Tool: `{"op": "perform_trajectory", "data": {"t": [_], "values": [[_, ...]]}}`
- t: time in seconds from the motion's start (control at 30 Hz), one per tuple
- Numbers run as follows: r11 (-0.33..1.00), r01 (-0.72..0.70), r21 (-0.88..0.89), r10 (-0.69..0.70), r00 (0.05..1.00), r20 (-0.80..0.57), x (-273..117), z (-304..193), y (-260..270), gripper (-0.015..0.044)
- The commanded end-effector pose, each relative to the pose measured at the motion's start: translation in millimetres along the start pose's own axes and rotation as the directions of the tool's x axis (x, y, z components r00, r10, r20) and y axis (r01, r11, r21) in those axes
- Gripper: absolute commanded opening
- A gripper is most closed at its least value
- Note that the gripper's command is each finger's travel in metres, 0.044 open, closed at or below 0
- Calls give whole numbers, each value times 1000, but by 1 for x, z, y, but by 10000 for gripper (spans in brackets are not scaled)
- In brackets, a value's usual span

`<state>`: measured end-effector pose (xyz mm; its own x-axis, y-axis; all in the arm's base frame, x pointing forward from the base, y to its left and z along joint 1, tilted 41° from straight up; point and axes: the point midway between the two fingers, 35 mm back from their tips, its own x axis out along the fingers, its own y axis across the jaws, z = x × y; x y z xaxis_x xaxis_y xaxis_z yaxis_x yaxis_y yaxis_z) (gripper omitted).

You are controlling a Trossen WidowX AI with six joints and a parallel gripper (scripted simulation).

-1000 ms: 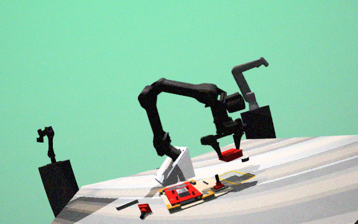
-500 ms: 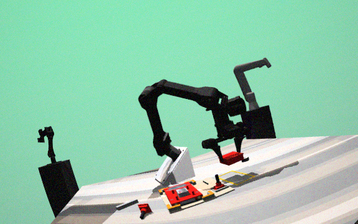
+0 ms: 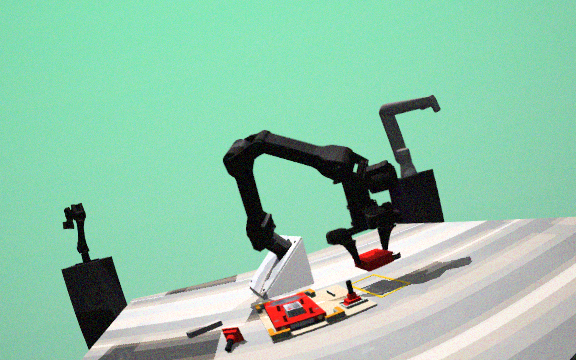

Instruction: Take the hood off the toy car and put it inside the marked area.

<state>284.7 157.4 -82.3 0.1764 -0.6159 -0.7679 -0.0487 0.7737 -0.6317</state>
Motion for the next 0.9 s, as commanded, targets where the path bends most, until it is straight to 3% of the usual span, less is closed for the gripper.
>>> {"op": "perform_trajectory", "data": {"t": [0.0,0.87], "values": [[1000,3,-5,-3,1000,1,4,-1,-1,0],[1000,5,-5,-5,1000,2,28,-2,-2,0]]}}
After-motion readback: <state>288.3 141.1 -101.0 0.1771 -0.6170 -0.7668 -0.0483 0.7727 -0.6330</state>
